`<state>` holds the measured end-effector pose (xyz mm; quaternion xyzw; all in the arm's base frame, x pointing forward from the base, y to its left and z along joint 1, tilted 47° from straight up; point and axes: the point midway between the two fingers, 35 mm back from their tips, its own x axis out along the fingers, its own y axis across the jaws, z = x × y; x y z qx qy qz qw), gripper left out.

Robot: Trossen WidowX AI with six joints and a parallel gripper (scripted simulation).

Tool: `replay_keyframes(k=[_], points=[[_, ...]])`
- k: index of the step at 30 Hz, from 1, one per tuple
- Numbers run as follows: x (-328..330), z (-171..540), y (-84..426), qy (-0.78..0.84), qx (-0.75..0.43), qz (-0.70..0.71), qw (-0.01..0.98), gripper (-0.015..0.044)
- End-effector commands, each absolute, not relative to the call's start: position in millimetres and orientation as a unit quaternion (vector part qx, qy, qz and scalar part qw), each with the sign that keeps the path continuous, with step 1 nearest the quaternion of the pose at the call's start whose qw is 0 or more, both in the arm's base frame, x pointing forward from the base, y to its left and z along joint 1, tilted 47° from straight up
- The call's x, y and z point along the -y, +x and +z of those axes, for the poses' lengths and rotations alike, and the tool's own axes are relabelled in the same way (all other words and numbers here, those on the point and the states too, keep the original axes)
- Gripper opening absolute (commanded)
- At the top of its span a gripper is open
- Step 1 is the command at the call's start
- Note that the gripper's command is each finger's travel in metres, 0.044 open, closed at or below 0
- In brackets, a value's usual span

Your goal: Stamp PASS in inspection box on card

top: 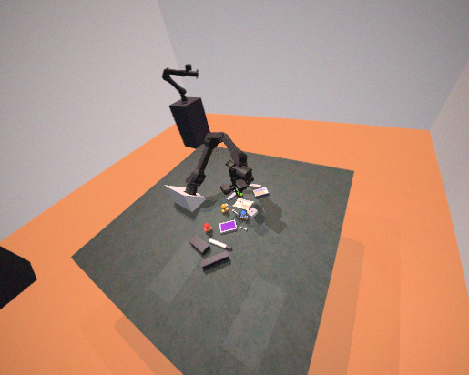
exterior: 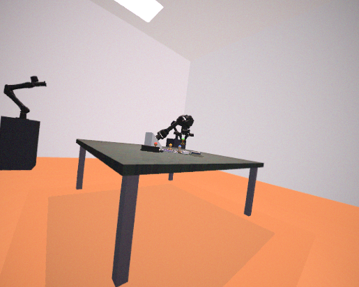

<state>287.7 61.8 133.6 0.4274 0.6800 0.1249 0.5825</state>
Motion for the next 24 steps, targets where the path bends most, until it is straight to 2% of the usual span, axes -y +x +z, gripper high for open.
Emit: replay_keyframes(k=[1,24], points=[[-55.0,133.6,293.8,0.425,-0.678,0.124,0.587,0.0],[19.4,73.6,358.9,0.42,-0.677,0.118,0.593,0.0]])
